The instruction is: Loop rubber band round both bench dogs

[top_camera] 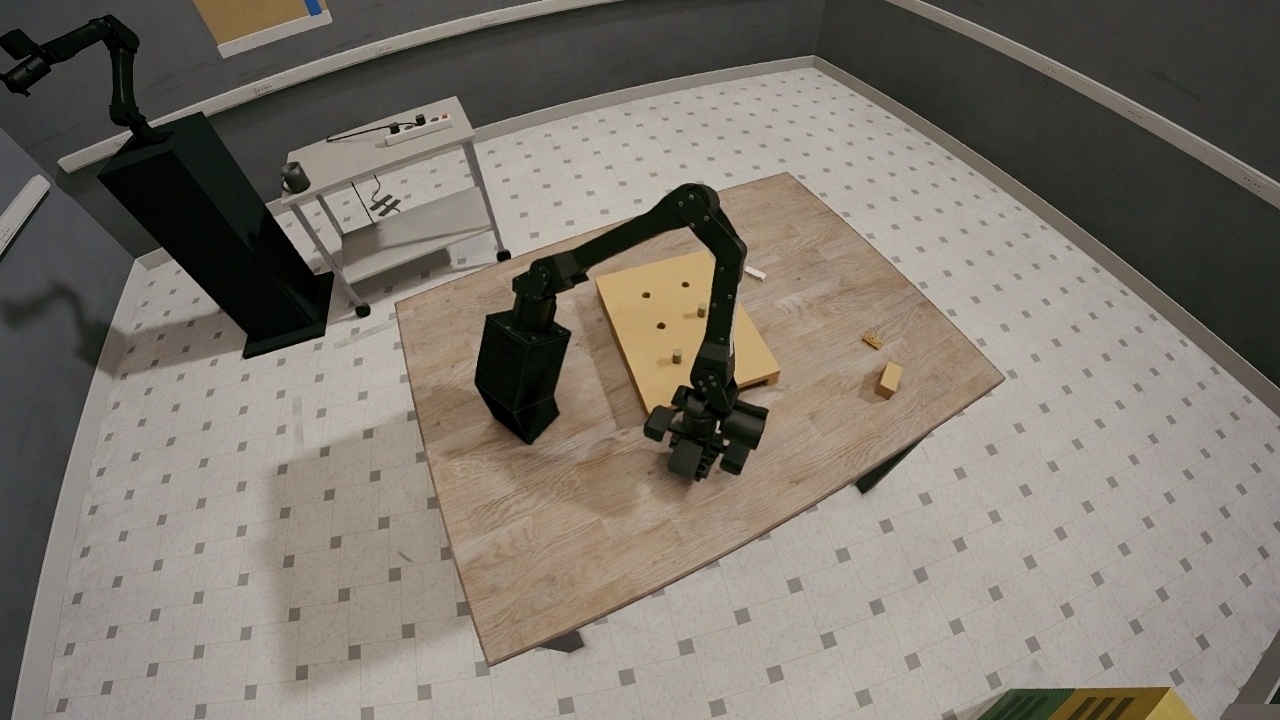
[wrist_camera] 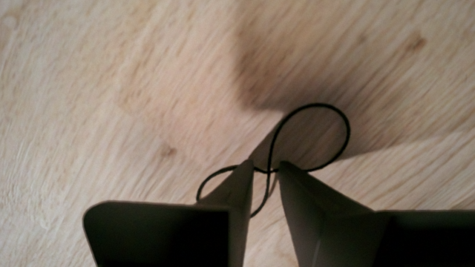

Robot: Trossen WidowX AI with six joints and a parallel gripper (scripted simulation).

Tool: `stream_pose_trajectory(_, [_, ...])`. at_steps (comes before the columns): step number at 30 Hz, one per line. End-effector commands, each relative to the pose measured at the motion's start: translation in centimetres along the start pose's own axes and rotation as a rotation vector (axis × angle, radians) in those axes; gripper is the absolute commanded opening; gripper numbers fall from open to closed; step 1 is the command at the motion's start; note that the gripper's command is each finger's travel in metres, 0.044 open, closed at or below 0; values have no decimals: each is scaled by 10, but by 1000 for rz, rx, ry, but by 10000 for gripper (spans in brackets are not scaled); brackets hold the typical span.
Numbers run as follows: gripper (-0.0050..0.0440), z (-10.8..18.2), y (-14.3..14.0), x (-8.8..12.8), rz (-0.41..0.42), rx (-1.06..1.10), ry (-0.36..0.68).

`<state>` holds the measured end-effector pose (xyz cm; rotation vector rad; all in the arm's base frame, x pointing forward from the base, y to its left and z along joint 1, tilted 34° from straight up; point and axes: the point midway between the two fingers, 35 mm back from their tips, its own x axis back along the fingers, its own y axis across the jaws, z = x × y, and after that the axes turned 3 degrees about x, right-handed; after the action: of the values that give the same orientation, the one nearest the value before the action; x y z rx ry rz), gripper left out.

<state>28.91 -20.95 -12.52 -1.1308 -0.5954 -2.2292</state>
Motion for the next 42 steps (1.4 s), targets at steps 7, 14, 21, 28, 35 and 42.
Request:
stream_pose_trajectory(7, [13, 3, 4, 2, -6, 28, -1])
stream_pose_trajectory(14, [0, 4, 4, 2, -6, 26, -1])
stream_pose_trajectory(21, [-2, 3, 11, 18, -14, 34, -4])
stream_pose_trajectory(28, [-5, 1, 16, 40, -14, 34, -9])
stream_pose_trajectory(35, [-35, 0, 18, 57, -14, 34, -11])
stream_pose_trajectory(42, [-50, -1, 20, 80, -14, 35, -13])
